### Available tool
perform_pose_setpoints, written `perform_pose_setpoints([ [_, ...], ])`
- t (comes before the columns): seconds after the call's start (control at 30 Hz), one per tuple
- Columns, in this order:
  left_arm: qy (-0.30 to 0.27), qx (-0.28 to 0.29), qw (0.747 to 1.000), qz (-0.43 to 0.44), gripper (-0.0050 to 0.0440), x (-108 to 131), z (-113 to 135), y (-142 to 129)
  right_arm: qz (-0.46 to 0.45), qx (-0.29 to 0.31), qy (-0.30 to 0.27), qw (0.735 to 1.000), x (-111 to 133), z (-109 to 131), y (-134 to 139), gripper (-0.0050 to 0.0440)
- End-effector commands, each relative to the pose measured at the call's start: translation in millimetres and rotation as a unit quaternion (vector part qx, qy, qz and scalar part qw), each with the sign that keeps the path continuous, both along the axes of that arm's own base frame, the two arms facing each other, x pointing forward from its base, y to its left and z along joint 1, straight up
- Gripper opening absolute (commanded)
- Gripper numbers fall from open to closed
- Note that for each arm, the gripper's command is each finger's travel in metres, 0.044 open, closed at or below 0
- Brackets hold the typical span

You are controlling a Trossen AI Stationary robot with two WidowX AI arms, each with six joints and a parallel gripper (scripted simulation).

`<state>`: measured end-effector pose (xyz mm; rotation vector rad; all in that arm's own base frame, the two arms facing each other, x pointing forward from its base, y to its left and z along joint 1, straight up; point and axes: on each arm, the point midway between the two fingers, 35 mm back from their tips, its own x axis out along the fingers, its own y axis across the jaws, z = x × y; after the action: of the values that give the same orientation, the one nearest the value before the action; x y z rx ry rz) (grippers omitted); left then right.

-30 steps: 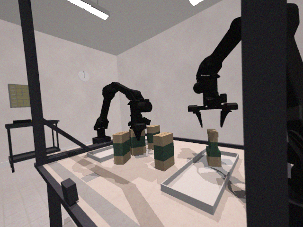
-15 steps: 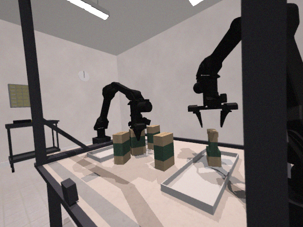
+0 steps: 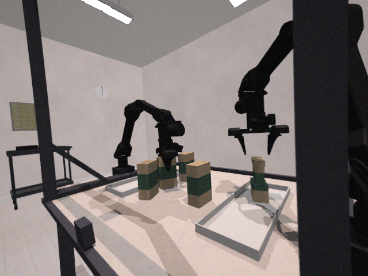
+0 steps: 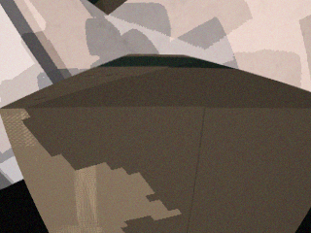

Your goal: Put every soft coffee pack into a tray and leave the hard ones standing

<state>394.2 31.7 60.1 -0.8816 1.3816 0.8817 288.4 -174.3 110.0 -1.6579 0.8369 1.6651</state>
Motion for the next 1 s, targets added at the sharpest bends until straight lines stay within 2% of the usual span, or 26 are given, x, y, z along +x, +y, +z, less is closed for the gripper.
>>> perform_pose_setpoints([
  [0.0, -0.012, 0.0, 1.0, -0.002, 0.0105, 2.7, 7.8, 0.1, 0.002, -0.007, -0.012, 1.0, 1.6, 8.5, -1.1, 0.036],
  [0.03, -0.012, 0.0, 1.0, -0.002, 0.0105, 2.7, 7.8, 0.1, 0.002, -0.007, -0.012, 1.0, 1.6, 8.5, -1.1, 0.036],
  [0.07, -0.012, 0.0, 1.0, -0.002, 0.0355, 2.7, 7.8, 0.1, 0.002, -0.007, -0.012, 1.0, 1.6, 8.5, -1.1, 0.036],
  [0.97, -0.012, 0.0, 1.0, -0.002, 0.0355, 2.7, 7.8, 0.1, 0.002, -0.007, -0.012, 1.0, 1.6, 8.5, -1.1, 0.036],
])
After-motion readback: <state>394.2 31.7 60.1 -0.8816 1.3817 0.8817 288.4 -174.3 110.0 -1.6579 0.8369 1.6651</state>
